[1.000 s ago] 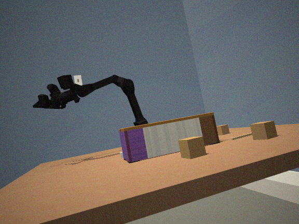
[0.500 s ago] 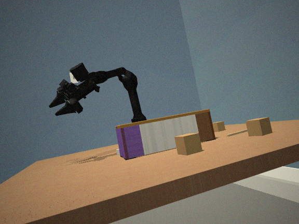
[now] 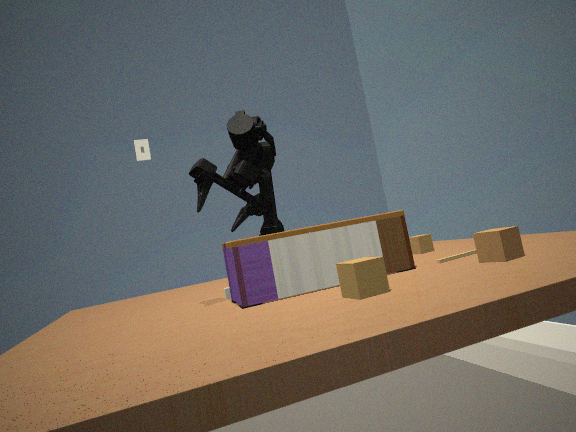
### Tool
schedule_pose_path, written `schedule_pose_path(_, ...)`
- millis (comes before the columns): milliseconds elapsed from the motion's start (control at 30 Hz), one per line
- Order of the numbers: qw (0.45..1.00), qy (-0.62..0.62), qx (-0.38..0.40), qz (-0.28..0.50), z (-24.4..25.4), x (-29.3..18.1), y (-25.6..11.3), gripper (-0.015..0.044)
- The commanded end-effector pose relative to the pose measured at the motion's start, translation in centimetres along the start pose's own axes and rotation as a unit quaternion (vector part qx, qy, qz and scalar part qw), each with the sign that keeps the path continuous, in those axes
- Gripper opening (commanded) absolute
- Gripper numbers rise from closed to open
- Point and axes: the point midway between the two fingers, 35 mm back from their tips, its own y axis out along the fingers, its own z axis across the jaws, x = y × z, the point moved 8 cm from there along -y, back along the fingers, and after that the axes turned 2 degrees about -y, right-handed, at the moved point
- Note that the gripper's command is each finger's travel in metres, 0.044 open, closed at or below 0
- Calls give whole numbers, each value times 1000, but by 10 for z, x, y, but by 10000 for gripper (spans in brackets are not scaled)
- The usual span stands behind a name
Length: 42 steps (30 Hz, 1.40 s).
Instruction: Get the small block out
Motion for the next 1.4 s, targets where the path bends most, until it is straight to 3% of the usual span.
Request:
schedule_pose_path(0,987,-149,53,-17,46,18,-35,400)
schedule_pose_path(233,911,-390,125,-49,123,32,-91,400)
schedule_pose_path(400,790,-585,174,-52,172,21,-131,400)
schedule_pose_path(467,766,-614,181,-52,179,18,-138,400)
schedule_pose_path(1367,767,-614,181,-52,193,21,-115,400)
